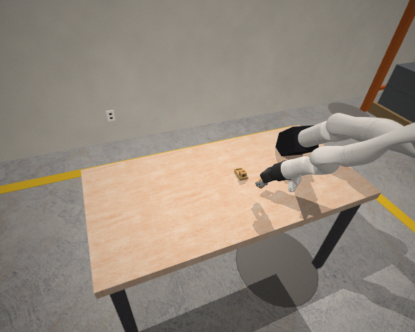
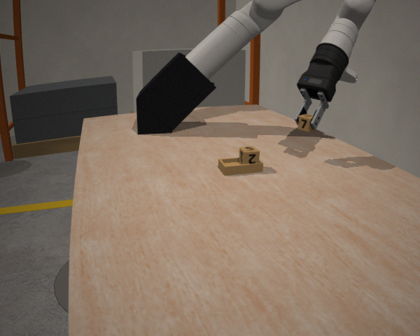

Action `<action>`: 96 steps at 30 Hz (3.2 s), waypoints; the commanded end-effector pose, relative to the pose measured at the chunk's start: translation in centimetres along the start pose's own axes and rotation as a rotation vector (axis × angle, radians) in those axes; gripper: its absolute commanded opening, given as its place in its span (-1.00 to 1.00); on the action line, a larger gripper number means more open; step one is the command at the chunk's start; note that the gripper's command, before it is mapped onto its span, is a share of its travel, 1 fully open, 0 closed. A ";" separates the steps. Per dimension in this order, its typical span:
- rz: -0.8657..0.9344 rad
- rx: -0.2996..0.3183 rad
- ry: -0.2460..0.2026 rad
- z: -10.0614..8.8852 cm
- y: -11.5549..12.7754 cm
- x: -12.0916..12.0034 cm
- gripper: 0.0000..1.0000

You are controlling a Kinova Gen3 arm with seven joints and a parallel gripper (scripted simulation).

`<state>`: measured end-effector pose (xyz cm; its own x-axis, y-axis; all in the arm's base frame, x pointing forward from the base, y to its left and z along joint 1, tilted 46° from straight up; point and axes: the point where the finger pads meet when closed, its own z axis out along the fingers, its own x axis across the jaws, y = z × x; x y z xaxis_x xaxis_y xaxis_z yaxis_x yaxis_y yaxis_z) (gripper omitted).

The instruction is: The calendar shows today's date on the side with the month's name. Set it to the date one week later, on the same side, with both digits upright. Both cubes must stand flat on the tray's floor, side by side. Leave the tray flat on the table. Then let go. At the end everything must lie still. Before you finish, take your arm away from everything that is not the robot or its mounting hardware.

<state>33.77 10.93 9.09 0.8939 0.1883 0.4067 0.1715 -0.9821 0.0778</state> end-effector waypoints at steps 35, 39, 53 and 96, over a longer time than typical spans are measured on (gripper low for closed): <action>0.001 0.114 -0.029 1.0 0.5 -0.5 0.14; 0.002 0.134 -0.028 1.0 0.4 -0.5 0.14; 0.005 0.191 -0.016 0.6 0.4 -0.2 0.14; 0.007 0.254 0.017 -0.3 0.4 0.6 0.14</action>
<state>33.83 10.44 9.25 0.8922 0.1862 0.4114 0.2674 -0.9520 -0.1490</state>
